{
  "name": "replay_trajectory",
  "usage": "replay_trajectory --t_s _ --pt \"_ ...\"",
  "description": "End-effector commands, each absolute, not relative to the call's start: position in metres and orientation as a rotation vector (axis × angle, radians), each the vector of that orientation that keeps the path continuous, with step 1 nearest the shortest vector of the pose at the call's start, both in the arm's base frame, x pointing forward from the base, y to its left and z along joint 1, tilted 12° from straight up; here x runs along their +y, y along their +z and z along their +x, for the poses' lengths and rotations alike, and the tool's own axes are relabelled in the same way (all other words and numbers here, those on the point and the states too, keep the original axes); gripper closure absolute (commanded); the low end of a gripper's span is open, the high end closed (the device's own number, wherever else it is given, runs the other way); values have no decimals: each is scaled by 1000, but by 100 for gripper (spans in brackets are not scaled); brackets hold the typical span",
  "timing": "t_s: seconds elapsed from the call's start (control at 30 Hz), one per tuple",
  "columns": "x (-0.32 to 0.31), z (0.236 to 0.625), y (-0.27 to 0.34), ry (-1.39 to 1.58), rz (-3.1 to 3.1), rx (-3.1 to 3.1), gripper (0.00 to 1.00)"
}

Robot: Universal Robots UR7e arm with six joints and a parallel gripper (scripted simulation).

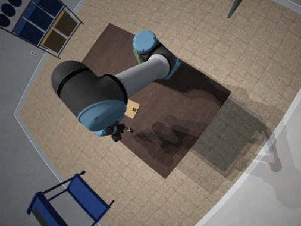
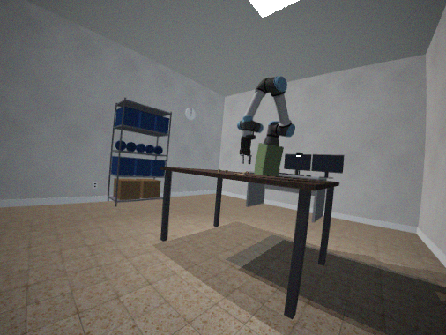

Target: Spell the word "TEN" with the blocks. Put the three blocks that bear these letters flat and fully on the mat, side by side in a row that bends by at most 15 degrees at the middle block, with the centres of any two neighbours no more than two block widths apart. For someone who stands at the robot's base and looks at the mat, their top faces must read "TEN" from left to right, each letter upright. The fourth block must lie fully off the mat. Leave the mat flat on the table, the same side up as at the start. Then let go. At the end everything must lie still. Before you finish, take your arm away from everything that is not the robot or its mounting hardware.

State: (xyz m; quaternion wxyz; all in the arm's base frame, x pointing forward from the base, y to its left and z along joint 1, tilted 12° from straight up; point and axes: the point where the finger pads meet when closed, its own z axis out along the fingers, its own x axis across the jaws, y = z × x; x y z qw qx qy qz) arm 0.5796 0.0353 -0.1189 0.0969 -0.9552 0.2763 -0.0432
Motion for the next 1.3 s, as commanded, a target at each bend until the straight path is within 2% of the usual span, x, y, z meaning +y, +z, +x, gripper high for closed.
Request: replay_trajectory --t_s 0.0,1.27 --pt "35 580 -118 -130 -2829 818 0" --pt "38 583 -139 -130 -2829 818 0"
